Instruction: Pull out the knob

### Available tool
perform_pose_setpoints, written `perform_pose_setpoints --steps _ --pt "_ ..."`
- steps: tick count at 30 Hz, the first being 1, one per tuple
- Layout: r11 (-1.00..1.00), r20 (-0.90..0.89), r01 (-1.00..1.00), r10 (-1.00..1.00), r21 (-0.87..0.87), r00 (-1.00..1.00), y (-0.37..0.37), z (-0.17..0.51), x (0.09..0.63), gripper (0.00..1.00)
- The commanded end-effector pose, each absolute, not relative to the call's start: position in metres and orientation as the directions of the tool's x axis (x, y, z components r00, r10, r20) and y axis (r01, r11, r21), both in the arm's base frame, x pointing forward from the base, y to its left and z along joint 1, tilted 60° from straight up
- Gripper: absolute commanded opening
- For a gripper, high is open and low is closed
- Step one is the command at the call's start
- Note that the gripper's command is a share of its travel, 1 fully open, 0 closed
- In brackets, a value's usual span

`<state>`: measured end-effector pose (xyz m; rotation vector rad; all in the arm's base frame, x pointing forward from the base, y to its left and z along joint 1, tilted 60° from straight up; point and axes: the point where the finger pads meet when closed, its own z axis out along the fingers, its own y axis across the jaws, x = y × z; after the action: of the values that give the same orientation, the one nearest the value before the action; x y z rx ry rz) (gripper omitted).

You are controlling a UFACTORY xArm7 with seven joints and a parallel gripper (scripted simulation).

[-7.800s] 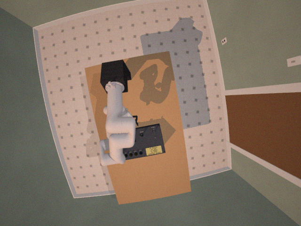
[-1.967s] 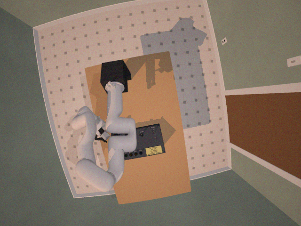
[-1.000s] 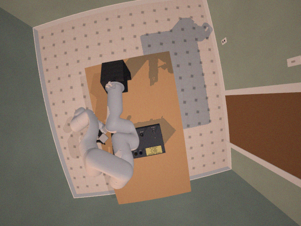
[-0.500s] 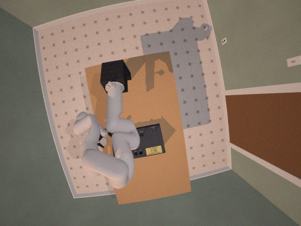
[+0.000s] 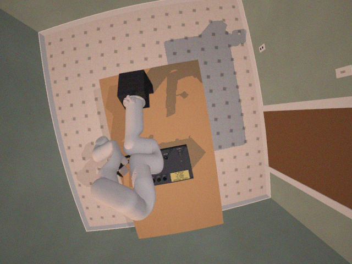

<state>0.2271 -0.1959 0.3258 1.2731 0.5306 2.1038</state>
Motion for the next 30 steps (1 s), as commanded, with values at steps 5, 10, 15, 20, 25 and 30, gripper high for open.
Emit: perform_pose_setpoints --steps 5,10,15,20,25,30 --pt "-0.744 0.667 -0.338 0.668 0.577 -0.331 -0.209 0.336 0.269 1.00" --pt "-0.760 0.692 -0.355 0.646 0.545 -0.322 -0.209 0.338 0.291 1.00" --pt "-0.769 0.707 -0.361 0.633 0.527 -0.316 -0.207 0.339 0.302 1.00" --pt "-0.779 0.723 -0.367 0.617 0.508 -0.310 -0.205 0.338 0.312 1.00" --pt "-0.801 0.759 -0.373 0.580 0.468 -0.296 -0.197 0.336 0.333 1.00" --pt "-0.813 0.778 -0.373 0.559 0.447 -0.287 -0.192 0.334 0.342 1.00"
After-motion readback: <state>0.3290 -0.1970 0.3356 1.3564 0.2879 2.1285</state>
